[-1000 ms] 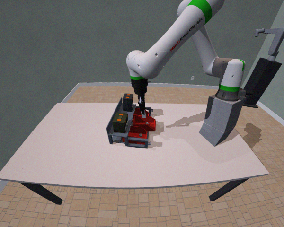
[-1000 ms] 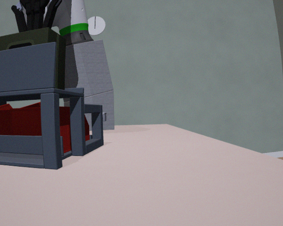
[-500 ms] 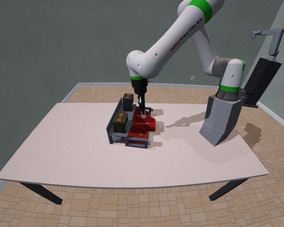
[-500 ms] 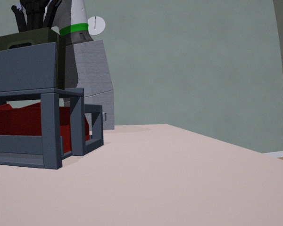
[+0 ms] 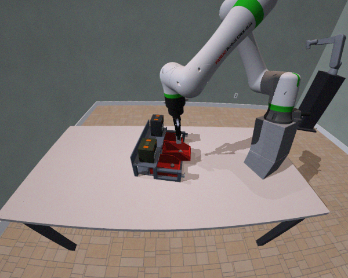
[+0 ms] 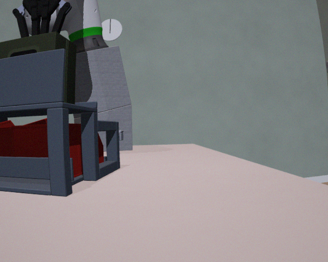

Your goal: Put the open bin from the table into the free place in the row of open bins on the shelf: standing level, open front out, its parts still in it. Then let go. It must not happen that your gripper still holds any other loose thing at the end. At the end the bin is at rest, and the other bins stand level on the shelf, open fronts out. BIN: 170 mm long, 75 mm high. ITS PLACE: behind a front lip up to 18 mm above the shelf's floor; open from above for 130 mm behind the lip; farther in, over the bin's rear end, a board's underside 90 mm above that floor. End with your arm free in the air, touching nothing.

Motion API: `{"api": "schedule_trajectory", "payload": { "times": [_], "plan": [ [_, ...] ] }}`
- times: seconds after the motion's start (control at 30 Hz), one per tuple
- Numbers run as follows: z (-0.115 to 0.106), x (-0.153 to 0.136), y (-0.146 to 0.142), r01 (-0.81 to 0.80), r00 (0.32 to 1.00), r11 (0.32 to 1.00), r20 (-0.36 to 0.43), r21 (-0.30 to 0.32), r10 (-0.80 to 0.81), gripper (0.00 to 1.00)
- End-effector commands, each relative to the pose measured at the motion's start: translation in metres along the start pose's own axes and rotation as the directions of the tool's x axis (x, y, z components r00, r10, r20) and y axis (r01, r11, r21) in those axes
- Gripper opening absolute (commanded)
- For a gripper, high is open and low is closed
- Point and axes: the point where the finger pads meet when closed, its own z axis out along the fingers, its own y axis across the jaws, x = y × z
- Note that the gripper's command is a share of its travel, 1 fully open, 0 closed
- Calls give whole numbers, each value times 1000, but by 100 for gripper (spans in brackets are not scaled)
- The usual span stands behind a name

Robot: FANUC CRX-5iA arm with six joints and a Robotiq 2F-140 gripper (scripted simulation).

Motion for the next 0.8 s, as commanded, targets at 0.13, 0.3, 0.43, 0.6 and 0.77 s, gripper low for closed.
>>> {"api": "schedule_trajectory", "payload": {
  "times": [0.13, 0.3, 0.43, 0.6, 0.77],
  "plan": [
    [6, -20, 7, 269, 962, 963, -32, -18, -270, 0],
    [12, -40, 12, 506, 861, 862, -43, -46, -507, 0],
    [16, -54, 14, 642, 763, 764, -45, -64, -644, 0],
    [21, -73, 16, 785, 612, 613, -43, -86, -790, 0],
    [26, -91, 16, 888, 447, 449, -36, -105, -894, 0]
  ]
}}
